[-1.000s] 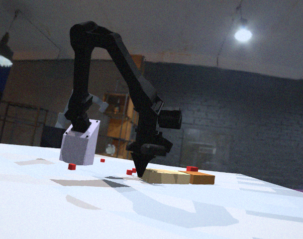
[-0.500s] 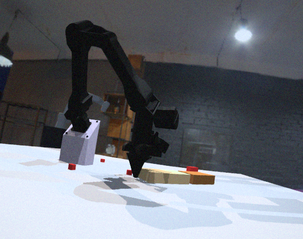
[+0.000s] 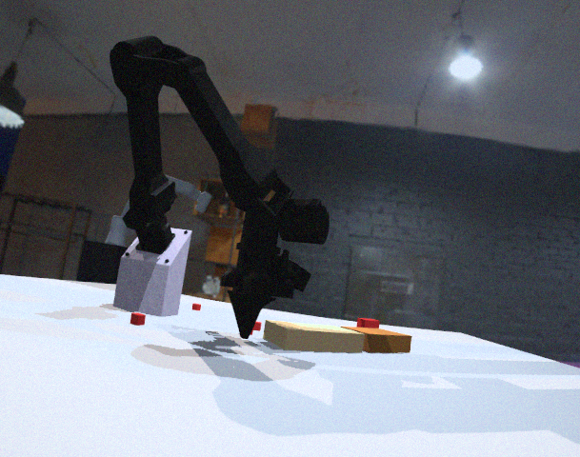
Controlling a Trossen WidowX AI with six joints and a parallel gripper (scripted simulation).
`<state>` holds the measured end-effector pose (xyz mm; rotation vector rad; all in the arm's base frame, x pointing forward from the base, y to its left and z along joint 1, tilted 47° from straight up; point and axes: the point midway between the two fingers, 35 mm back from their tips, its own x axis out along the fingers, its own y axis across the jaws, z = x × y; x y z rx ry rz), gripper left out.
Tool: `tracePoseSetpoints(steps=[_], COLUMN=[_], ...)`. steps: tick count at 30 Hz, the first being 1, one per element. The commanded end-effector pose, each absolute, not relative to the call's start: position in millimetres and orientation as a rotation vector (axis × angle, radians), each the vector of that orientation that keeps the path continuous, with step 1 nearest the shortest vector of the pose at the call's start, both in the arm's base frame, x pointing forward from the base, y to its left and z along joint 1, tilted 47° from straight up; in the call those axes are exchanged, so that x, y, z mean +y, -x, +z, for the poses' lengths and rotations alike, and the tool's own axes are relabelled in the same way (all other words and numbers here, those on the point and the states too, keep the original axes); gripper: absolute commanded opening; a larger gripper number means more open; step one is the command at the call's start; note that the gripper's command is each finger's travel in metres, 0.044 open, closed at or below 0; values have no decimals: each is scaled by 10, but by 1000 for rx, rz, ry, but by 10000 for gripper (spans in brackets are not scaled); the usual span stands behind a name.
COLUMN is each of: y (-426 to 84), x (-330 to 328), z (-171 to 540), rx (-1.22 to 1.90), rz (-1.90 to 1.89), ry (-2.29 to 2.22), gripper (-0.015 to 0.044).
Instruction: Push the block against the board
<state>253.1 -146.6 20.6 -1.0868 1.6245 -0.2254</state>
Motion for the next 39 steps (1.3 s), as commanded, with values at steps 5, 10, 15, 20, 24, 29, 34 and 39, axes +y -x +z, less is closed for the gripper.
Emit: tracePoseSetpoints(steps=[5,10,15,20,24,29,34,39], y=[-2510,-2470,-2470,-2618,-2661,-2684,-2678,-2682], x=[-1320,-1068,-1068,-967,-938,-1284,-1354,-1353], z=[348,600,600,493,463,164,113,112], rx=[1623,1621,1621,1620,1621,1620,1620,1620], rz=[-222,-221,-221,-219,-218,-218,-220,-220], ry=[1085,1089,1089,1086,1089,1090,1092,1092], gripper=[0,0,0,0,0,0,0,0])
